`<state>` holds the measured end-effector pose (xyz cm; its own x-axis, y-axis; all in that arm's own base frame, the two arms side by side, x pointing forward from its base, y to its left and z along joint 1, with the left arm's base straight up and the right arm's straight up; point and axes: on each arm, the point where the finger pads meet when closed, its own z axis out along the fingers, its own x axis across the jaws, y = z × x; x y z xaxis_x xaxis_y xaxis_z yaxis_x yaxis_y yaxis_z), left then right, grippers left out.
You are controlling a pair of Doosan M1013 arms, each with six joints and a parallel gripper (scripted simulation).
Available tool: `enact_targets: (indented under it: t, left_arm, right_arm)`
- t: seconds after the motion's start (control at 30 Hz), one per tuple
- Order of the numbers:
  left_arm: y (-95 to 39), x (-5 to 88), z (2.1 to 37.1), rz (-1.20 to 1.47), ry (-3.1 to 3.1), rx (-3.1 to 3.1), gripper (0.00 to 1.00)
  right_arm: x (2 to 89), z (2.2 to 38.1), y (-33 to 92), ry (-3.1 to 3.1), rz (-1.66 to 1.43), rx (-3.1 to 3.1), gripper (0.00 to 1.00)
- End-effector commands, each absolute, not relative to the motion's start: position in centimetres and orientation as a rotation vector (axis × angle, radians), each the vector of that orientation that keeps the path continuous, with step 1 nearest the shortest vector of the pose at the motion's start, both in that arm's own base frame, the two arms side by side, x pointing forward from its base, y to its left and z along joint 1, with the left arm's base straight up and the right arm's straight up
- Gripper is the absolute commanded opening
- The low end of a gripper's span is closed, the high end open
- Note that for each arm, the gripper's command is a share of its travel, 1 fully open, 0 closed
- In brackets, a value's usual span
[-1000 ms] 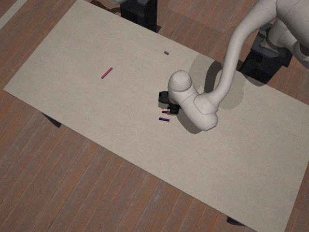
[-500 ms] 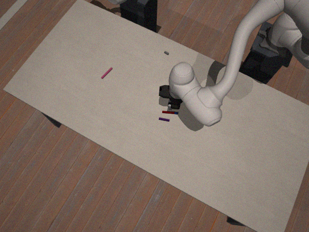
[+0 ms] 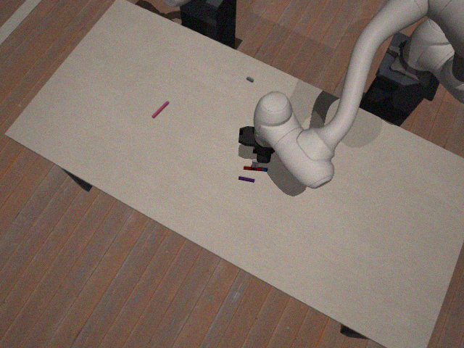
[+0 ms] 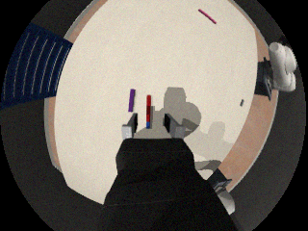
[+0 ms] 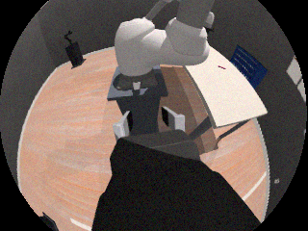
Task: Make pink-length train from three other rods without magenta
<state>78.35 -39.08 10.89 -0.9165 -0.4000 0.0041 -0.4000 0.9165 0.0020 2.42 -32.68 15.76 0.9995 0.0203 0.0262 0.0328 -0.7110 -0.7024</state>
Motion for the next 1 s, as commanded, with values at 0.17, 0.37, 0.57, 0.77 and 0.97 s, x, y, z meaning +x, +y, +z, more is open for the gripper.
enact_targets:
  t: [0.17, 0.37, 0.57, 0.77, 0.97]
  left_arm:
    - [-39.0, 78.9, 11.5, 0.001, -3.080, 0.643, 1.00]
    - [-39.0, 78.9, 11.5, 0.001, -3.080, 0.643, 1.00]
    - [-39.0, 78.8, 12.2, 0.000, -3.080, 0.643, 1.00]
    - [-38.9, 78.8, 14.1, 0.000, -3.080, 0.643, 1.00]
    - [-38.9, 78.8, 17.3, 0.000, -3.080, 0.644, 1.00]
  right_arm:
    - [2.5, 15.9, -32.4, -0.034, -0.038, -2.356, 1.00]
    - [2.5, 15.9, -32.4, -0.034, -0.038, -2.356, 1.00]
    - [2.5, 15.9, -32.4, -0.034, -0.038, -2.356, 1.00]
    - [2.5, 15.9, -32.4, -0.034, -0.038, -2.356, 1.00]
    - [2.5, 15.9, -32.4, -0.034, -0.038, -2.356, 1.00]
